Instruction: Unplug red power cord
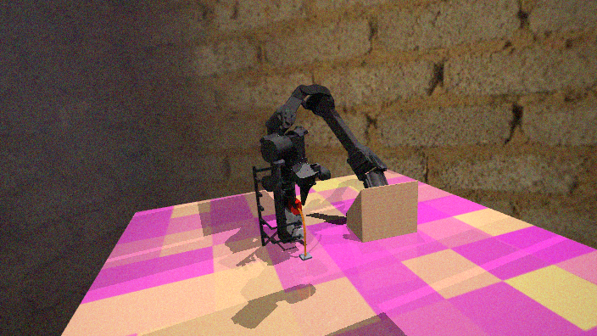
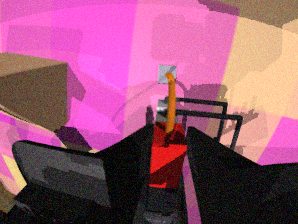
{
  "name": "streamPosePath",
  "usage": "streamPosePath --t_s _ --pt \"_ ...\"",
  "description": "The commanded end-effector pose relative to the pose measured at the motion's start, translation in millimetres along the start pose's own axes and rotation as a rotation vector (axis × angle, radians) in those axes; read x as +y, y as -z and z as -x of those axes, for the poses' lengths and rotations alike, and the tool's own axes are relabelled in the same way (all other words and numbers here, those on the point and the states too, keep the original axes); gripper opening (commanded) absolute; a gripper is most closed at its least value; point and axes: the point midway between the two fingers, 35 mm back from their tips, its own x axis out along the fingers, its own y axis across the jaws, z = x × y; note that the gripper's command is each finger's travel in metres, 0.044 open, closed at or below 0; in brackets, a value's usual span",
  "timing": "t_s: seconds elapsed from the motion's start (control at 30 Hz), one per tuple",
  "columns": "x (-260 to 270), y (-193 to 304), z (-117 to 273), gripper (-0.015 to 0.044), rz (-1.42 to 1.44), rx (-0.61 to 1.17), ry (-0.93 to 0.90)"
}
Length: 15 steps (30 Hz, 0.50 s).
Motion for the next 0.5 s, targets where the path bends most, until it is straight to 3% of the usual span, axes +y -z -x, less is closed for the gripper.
streamPosePath --t_s 0.0,0.33,0.47 --pt "-0.1 -23.0 7.2 0.0 0.004 -0.05 0.006" --pt "2.5 -38.8 10.2 0.0 0.005 -0.049 0.006" --pt "2.5 -31.2 5.8 0.0105 0.005 -0.045 0.005"
